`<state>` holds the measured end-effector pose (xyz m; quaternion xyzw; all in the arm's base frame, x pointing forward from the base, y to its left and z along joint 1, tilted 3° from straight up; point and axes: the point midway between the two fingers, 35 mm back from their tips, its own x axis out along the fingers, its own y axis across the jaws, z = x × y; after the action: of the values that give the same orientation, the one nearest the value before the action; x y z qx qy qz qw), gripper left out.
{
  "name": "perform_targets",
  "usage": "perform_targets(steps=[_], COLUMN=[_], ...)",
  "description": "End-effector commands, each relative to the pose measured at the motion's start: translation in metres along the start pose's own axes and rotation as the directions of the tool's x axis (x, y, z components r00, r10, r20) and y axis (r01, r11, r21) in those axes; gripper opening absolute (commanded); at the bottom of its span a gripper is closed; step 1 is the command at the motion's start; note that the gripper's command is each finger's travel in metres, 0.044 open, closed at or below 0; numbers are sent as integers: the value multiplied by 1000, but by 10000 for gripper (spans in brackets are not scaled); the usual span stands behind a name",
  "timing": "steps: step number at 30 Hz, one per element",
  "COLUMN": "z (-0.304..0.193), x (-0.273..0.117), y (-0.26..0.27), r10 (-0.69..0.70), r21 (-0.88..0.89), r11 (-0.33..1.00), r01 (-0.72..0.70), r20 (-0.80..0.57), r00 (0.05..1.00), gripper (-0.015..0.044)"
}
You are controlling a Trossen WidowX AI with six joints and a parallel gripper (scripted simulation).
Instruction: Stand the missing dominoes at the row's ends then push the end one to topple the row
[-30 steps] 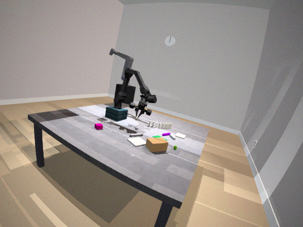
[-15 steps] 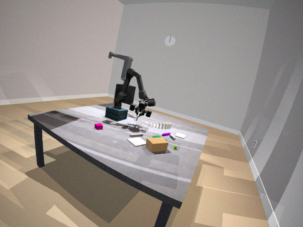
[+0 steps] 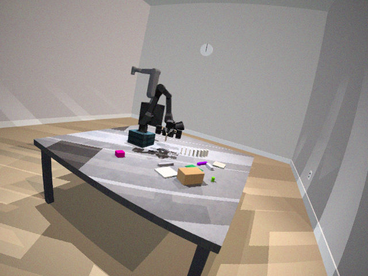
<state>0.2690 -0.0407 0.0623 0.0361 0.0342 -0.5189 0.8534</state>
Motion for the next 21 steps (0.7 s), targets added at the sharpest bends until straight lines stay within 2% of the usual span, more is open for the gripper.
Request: perform_targets(steps=[1,21], z=[2,-4], x=[-4,-3], y=[-5,-3], r10=[0,0], r21=[19,18], r11=[1000,1000], r01=[-1,-1], r20=[42,42], r00=[999,999], gripper=[23,23])
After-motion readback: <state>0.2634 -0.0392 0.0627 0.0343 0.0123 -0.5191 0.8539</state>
